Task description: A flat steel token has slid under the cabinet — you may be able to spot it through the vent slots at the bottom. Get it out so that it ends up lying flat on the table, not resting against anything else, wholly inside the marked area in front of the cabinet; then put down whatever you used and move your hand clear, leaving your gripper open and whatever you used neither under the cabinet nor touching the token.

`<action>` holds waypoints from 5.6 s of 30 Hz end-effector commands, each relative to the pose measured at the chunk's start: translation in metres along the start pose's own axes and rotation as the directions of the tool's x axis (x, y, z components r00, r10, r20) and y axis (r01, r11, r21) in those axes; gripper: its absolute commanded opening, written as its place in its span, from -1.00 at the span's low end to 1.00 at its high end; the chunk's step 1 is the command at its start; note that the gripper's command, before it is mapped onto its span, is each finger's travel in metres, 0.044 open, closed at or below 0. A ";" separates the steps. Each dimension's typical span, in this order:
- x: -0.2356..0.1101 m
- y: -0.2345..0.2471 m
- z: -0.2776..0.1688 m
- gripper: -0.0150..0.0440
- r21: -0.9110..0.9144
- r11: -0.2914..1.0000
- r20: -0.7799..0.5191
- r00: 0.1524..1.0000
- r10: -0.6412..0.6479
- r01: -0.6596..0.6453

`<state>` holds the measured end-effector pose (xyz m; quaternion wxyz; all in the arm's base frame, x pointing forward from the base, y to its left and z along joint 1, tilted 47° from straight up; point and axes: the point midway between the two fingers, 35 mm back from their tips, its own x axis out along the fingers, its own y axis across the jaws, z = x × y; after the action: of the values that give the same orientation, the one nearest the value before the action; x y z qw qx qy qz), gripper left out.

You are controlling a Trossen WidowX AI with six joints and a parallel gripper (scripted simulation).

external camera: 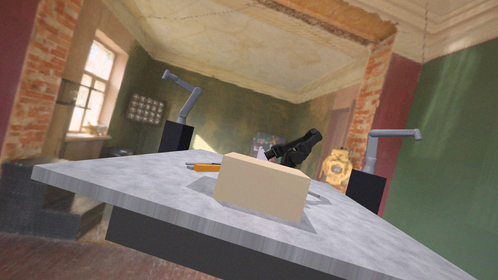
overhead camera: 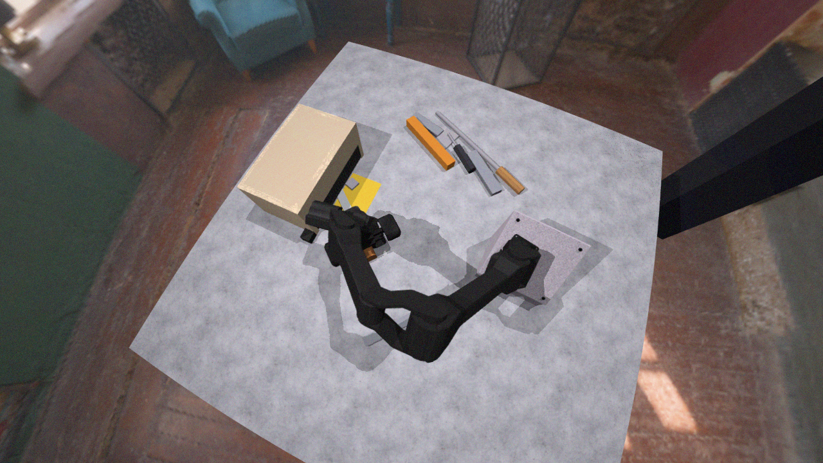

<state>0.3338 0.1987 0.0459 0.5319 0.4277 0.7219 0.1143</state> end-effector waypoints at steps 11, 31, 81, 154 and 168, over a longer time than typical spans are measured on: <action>0.001 -0.008 0.000 -0.49 0.005 1.000 0.004 1.000 -0.012 0.012; 0.001 -0.005 -0.022 -0.49 0.006 1.000 0.004 1.000 -0.012 0.012; 0.001 0.003 -0.091 -0.49 0.007 1.000 0.001 1.000 -0.011 0.011; -0.003 0.019 -0.149 -0.49 0.024 1.000 -0.001 1.000 -0.009 0.009; -0.003 0.018 -0.133 -0.49 0.023 1.000 -0.001 1.000 -0.010 0.010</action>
<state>0.2210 0.2472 0.1133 0.5253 0.4289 0.7277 0.1028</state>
